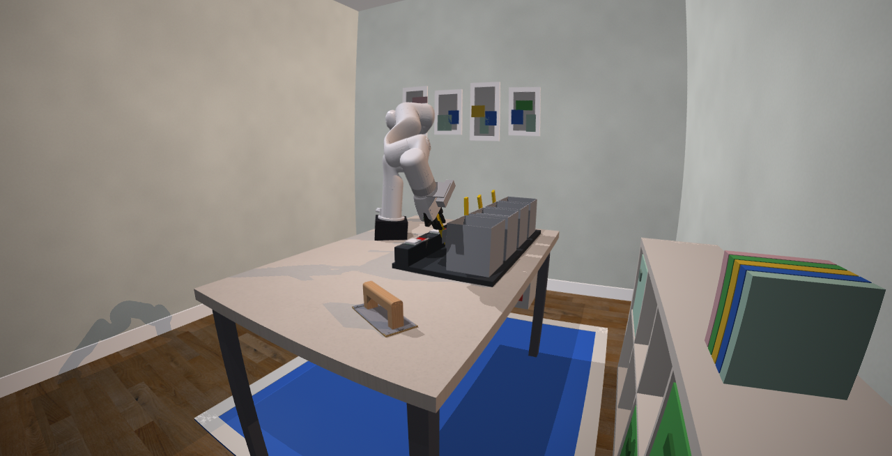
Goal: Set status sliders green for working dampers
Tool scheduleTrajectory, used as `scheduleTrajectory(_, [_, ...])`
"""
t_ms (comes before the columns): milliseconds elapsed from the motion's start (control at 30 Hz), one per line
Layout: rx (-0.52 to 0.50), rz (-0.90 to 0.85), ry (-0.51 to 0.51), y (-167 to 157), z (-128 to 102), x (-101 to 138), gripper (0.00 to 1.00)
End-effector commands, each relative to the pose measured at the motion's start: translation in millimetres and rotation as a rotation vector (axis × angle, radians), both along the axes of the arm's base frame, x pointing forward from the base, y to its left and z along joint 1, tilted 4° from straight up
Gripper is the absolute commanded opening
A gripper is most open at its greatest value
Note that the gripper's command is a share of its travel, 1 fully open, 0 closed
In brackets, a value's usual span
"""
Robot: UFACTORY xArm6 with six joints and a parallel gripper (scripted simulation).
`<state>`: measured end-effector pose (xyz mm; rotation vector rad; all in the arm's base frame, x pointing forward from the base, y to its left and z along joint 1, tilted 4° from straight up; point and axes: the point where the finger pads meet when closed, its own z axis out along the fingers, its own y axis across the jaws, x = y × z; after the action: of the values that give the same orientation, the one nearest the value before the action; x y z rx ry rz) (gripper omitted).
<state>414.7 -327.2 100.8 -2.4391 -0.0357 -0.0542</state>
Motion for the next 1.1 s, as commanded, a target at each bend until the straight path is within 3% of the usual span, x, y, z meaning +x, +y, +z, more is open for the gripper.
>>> scheduleTrajectory(0, [-0.001,0.0,-0.003,-1.0,1.9,1.0,0.19])
scheduleTrajectory(633, [-0.001,0.0,-0.003,-1.1,1.9,1.0,0.19])
scheduleTrajectory(1067, [-0.001,0.0,-0.003,-1.1,1.9,1.0,0.39])
